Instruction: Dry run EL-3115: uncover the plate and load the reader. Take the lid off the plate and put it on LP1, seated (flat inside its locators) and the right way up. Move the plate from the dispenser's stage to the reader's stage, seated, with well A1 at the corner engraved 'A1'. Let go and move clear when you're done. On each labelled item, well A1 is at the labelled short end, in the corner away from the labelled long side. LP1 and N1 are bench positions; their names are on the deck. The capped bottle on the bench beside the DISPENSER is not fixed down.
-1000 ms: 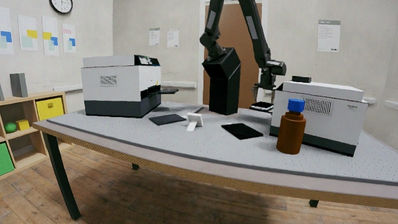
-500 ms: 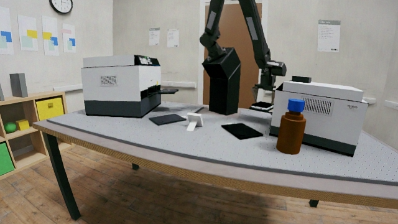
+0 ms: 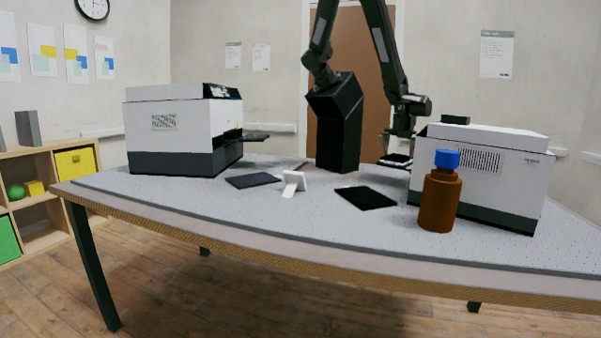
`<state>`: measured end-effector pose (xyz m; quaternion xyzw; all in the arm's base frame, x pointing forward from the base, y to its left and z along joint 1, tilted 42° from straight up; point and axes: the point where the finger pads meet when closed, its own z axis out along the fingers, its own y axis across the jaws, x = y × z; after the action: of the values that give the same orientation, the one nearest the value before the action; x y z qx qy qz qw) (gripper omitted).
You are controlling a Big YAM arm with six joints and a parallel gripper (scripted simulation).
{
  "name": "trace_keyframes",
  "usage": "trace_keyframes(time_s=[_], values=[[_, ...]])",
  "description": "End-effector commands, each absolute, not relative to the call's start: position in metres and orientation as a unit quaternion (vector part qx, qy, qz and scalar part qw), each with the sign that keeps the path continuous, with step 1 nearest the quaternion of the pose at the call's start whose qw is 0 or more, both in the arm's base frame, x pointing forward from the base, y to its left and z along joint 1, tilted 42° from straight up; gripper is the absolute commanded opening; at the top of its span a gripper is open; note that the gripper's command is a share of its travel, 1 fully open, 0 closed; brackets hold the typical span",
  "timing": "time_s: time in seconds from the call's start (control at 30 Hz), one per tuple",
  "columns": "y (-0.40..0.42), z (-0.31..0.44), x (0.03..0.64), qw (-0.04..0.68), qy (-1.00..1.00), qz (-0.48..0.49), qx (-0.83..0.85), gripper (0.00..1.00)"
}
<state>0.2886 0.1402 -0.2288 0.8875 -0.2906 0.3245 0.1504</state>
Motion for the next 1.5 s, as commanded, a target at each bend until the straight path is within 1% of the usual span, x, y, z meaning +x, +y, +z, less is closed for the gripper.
trace_keyframes(time_s=[0.0,0.13,0.33,0.47,0.97,1.47], values=[[0.140,-0.231,0.290,0.151,-0.288,0.326,0.888,1.00],[0.137,-0.235,0.290,0.156,-0.287,0.323,0.888,1.00],[0.142,-0.229,0.298,0.145,-0.296,0.329,0.885,1.00],[0.139,-0.227,0.288,0.151,-0.290,0.325,0.887,1.00],[0.130,-0.237,0.286,0.161,-0.283,0.320,0.889,1.00],[0.146,-0.229,0.297,0.143,-0.295,0.329,0.886,1.00]])
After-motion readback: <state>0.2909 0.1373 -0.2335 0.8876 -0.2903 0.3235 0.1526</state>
